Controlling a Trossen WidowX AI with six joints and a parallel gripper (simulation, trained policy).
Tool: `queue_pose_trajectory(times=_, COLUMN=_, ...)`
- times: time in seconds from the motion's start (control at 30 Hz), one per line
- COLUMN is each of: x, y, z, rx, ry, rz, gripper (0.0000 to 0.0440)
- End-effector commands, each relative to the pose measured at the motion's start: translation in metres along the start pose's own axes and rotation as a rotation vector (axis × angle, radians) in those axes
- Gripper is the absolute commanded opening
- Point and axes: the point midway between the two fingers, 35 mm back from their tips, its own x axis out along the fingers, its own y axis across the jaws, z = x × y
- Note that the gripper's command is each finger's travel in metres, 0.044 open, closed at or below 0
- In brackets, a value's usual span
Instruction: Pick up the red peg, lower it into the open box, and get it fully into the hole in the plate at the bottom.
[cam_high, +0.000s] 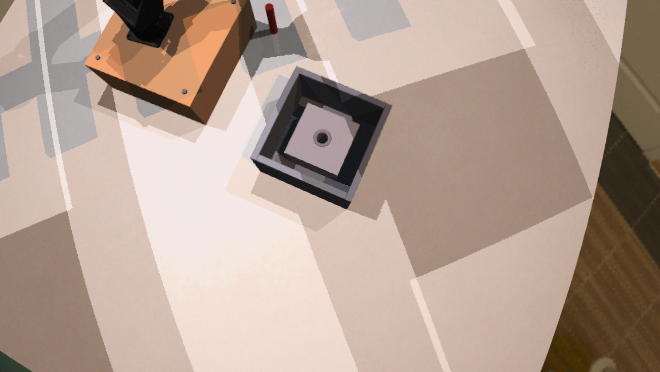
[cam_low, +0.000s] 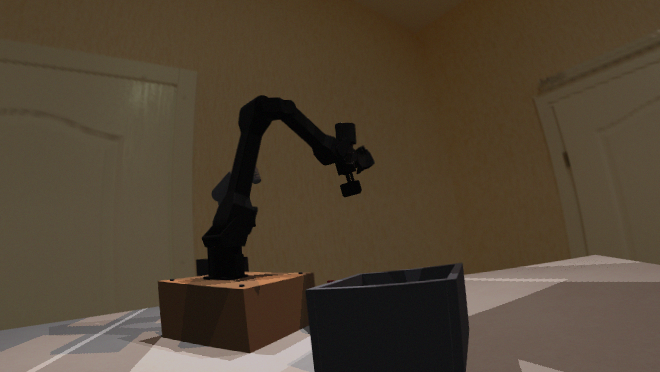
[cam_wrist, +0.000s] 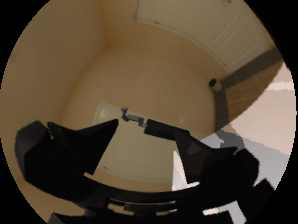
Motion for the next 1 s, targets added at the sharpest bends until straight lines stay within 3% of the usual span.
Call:
queue_pose_trajectory(times=0.0, x=-0.028, y=0.001, z=0.034, rx=-0.014, ry=-0.137, rz=-0.075, gripper=0.044)
queue_pose_trajectory(times=0.5, x=-0.146, y=0.005, z=0.114, rx=-0.123, ry=-0.549, rz=-0.377, gripper=0.044)
queue_pose_trajectory(times=0.97, x=-0.248, y=-0.01, z=0.123, rx=-0.213, ry=-0.756, rz=-0.75, gripper=0.044)
